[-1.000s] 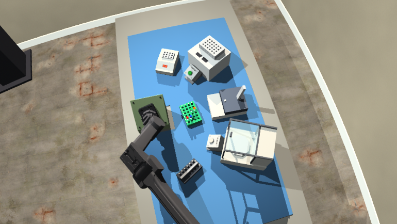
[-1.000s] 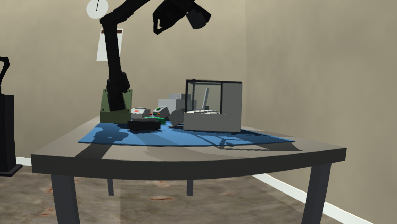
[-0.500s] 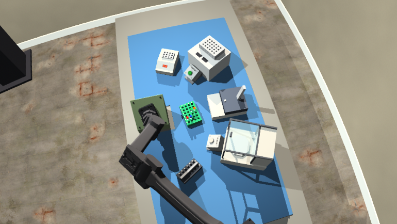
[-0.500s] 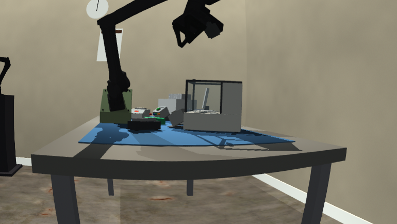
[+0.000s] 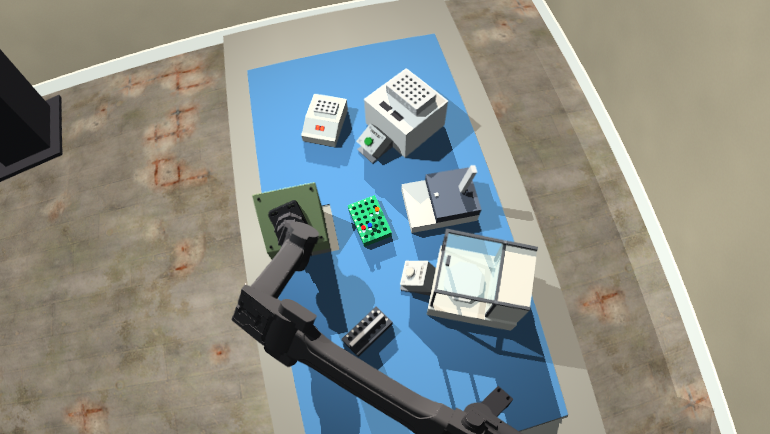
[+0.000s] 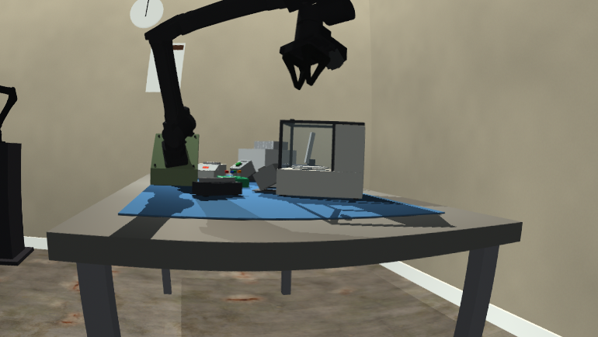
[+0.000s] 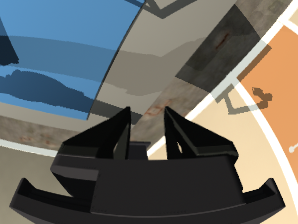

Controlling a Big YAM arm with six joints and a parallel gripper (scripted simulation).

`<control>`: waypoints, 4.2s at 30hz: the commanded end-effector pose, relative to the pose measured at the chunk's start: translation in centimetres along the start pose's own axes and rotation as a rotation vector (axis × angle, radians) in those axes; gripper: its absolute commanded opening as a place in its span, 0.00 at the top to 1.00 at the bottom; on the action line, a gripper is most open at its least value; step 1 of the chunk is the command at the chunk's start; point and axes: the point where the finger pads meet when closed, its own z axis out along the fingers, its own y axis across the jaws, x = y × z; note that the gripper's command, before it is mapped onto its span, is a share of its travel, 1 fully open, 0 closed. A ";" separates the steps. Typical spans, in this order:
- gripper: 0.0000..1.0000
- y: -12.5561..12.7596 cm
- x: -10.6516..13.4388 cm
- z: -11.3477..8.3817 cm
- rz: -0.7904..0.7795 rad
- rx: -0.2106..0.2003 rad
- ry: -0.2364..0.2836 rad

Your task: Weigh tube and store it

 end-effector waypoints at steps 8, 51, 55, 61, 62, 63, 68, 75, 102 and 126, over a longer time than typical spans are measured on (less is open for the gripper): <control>0.70 2.7 -7.8 -0.7 -0.078 -0.031 -0.077; 0.70 24.0 -27.5 -11.8 -0.479 -0.097 -0.315; 0.70 26.1 -28.1 -12.6 -0.545 -0.101 -0.324; 0.70 29.9 -28.9 -14.0 -0.615 -0.100 -0.326; 0.70 30.7 -29.0 -14.2 -0.617 -0.099 -0.325; 0.70 31.5 -29.1 -14.5 -0.617 -0.099 -0.325; 0.70 32.8 -29.2 -14.6 -0.606 -0.103 -0.321; 0.70 31.5 -27.9 -14.2 -0.568 -0.109 -0.324; 0.70 29.6 -27.5 -15.3 -0.550 -0.097 -0.345; 0.70 29.5 -27.5 -15.3 -0.550 -0.095 -0.347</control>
